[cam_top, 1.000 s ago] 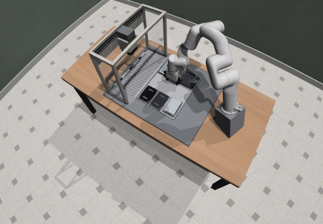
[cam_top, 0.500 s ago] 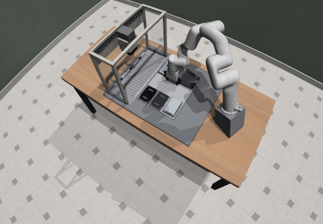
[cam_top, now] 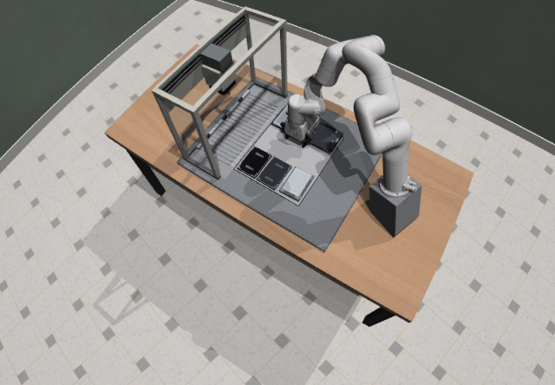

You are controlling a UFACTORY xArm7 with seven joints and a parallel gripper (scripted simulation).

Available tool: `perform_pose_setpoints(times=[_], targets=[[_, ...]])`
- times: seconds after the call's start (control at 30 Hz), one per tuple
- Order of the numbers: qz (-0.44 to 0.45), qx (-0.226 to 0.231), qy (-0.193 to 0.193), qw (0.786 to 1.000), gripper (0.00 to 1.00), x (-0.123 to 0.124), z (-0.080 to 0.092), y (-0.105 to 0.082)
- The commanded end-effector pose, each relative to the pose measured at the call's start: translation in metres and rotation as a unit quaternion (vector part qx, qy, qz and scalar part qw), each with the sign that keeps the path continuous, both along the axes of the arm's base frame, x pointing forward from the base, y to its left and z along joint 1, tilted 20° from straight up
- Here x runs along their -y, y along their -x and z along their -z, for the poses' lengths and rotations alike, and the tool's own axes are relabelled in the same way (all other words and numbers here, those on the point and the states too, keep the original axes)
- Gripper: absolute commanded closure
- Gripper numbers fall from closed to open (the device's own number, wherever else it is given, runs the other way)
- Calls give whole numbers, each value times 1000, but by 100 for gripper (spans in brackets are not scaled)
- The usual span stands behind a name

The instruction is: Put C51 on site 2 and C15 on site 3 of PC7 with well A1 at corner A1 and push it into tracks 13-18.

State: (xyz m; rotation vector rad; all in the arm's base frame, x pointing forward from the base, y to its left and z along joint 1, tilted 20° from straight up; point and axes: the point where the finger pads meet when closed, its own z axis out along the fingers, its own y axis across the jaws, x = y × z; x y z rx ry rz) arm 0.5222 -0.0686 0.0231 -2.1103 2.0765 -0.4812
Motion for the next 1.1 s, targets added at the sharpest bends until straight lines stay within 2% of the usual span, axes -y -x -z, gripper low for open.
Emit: perform_pose_setpoints(times=[0.0, 0.33, 1.07], targets=[[-1, 2, 0, 1000, 0, -2, -1, -1], [-1, 2, 0, 1000, 0, -4, -1, -1], [-1, 2, 0, 1000, 0, -8, -32, 10]])
